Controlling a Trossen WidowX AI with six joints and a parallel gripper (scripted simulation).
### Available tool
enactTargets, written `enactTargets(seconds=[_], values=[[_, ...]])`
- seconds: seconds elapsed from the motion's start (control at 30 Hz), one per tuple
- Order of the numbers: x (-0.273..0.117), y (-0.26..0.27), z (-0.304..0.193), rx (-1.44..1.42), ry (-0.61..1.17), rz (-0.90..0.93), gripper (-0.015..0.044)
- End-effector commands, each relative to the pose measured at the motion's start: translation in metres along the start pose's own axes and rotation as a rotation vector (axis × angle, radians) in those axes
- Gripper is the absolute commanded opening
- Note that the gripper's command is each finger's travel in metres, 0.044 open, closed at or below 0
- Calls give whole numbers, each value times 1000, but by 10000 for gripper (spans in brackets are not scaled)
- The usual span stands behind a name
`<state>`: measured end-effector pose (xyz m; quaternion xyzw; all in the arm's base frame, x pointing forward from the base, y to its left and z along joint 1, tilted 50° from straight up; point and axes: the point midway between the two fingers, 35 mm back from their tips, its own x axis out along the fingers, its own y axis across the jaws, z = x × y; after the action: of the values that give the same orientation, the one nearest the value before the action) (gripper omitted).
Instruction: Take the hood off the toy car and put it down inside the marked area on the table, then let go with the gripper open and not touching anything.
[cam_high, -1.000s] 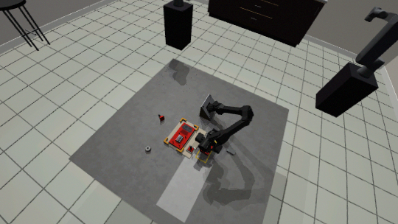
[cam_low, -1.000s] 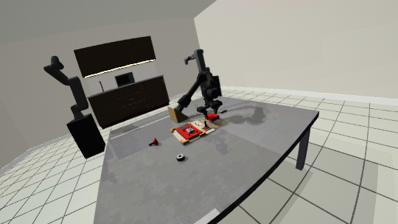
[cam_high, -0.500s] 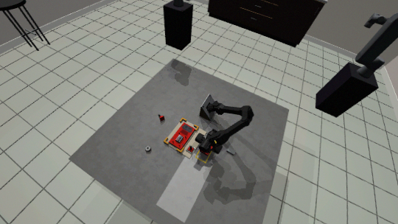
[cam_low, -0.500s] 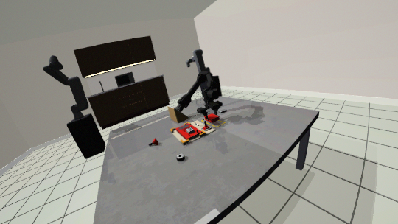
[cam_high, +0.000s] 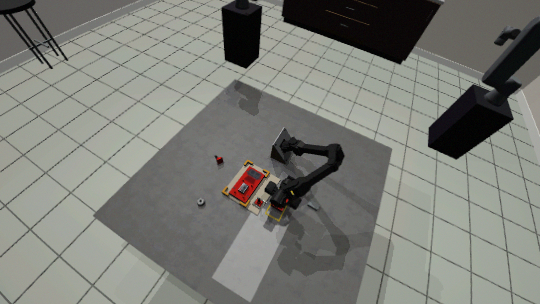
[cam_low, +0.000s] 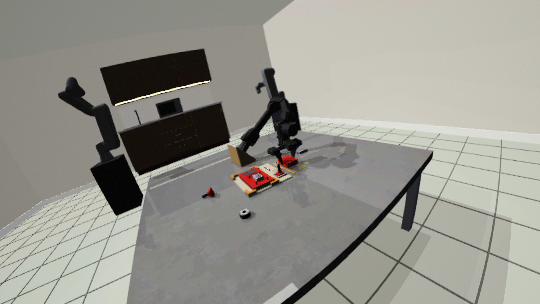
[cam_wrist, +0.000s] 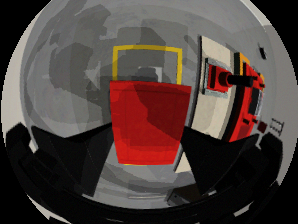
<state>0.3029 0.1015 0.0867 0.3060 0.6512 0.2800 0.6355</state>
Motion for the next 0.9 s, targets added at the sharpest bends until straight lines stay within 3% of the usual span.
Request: enactTargets(seconds=[0.0,0.57,0.87], values=[[2,1,0,3,0,6,0],[11,1,0,3,0,7,0],[9,0,0,0,0,1,236]])
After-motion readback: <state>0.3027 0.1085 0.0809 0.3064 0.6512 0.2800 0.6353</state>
